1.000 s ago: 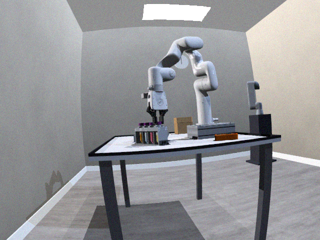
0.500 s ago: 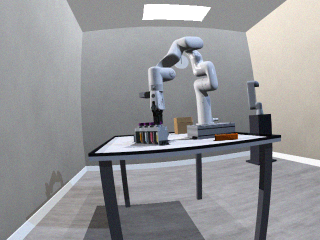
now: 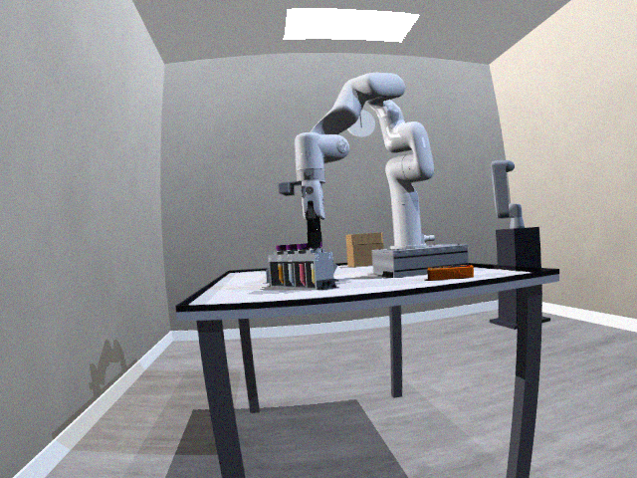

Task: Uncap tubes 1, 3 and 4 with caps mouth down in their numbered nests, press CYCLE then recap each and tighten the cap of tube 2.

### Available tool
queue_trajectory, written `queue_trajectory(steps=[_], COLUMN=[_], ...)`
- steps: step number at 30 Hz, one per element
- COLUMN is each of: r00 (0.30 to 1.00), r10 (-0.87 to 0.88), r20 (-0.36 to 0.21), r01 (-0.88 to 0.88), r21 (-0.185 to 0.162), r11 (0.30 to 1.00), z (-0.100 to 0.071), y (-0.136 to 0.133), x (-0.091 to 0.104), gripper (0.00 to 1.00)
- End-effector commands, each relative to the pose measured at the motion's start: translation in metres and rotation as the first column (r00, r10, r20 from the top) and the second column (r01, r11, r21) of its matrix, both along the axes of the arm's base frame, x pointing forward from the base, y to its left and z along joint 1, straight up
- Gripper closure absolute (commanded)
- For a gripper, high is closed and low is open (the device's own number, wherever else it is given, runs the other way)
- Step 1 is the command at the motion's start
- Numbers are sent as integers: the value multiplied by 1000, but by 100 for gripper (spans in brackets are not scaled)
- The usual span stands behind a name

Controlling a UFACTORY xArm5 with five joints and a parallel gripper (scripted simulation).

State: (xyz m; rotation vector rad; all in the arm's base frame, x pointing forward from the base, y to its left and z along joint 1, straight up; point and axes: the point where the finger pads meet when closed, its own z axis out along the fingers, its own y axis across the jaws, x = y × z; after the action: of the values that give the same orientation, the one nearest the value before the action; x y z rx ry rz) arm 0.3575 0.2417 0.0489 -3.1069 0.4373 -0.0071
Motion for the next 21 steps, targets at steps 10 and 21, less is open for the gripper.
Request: queue_trajectory(steps=[10,21], r00=[997,817], r10=[-80,-577], r20=[1,-4], r01=[80,577], r21=[5,6], r11=[997,817], z=[1,1], y=[1,1], x=[1,1], gripper=[54,54])
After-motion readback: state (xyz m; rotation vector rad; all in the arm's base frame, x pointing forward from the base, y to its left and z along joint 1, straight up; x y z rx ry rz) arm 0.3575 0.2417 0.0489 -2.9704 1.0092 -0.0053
